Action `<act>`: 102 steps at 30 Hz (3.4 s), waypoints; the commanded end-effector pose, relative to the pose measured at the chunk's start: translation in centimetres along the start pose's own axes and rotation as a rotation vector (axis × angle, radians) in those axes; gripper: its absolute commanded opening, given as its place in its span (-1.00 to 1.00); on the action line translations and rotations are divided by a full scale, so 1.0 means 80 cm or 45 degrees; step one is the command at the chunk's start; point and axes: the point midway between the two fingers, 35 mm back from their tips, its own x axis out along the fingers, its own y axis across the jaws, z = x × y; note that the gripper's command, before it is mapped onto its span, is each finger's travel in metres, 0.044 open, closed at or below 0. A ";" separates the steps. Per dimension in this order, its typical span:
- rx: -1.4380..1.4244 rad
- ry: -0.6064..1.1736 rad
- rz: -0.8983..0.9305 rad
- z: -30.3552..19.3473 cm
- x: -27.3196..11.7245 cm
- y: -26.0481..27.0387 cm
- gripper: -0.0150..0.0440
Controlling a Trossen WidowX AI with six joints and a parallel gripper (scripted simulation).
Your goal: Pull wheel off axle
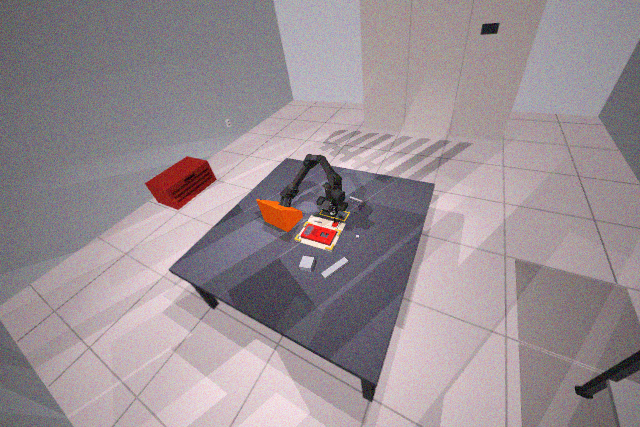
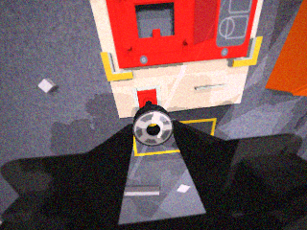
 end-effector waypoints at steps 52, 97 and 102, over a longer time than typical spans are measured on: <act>-0.007 0.007 0.000 -0.121 0.120 -0.064 -0.49; -0.001 -0.002 -0.008 -0.071 -0.014 -0.166 1.00; -0.001 -0.002 -0.008 -0.071 -0.014 -0.166 1.00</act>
